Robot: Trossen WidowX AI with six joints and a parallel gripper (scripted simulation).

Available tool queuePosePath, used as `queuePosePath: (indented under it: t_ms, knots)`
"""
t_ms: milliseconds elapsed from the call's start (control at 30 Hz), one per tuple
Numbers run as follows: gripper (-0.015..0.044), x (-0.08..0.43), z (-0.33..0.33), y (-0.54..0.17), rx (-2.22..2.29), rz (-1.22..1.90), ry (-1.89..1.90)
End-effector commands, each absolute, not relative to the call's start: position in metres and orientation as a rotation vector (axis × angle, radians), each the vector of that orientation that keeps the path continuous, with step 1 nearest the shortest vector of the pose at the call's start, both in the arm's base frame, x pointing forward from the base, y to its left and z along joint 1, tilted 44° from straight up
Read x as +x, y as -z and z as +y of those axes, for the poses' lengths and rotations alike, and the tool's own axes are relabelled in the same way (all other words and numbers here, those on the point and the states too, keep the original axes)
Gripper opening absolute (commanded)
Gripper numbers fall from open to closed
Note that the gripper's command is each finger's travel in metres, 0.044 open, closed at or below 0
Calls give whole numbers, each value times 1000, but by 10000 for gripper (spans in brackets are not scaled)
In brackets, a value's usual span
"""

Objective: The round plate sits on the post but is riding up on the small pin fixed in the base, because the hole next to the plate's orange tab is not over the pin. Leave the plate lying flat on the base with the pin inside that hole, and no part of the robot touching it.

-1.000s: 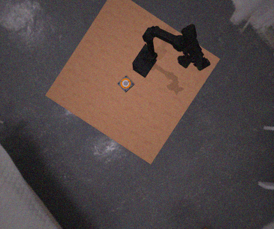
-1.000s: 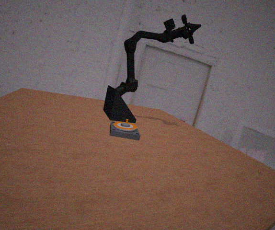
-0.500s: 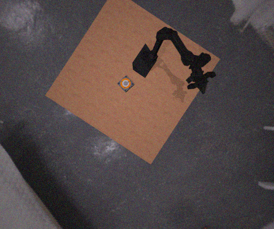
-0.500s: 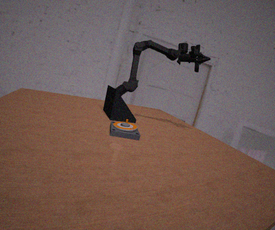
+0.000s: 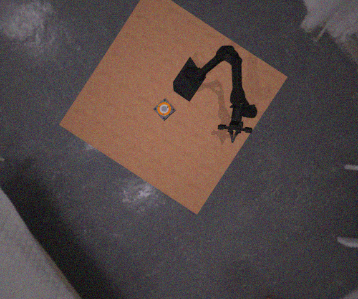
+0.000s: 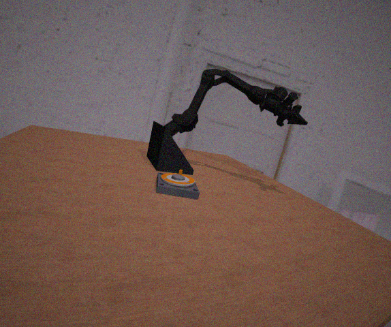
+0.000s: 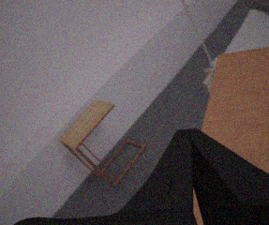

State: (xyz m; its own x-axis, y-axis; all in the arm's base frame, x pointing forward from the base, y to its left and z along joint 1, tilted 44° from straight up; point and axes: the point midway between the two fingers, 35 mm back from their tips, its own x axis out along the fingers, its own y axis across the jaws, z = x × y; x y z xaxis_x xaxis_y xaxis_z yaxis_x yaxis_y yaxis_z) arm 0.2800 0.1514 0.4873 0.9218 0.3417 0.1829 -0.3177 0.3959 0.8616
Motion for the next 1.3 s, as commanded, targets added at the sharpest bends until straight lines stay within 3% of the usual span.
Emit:
queuePosePath:
  t_ms: [0,300,633,1000,1267]
  knots:
    - [0,323,146,-424,868,162,-301]
    - [0,378,109,-303,520,470,-161]
    - [0,386,45,-177,323,844,-114]
    - [0,312,-31,-40,406,1309,-269]
    - [0,246,-49,3,698,1396,-461]
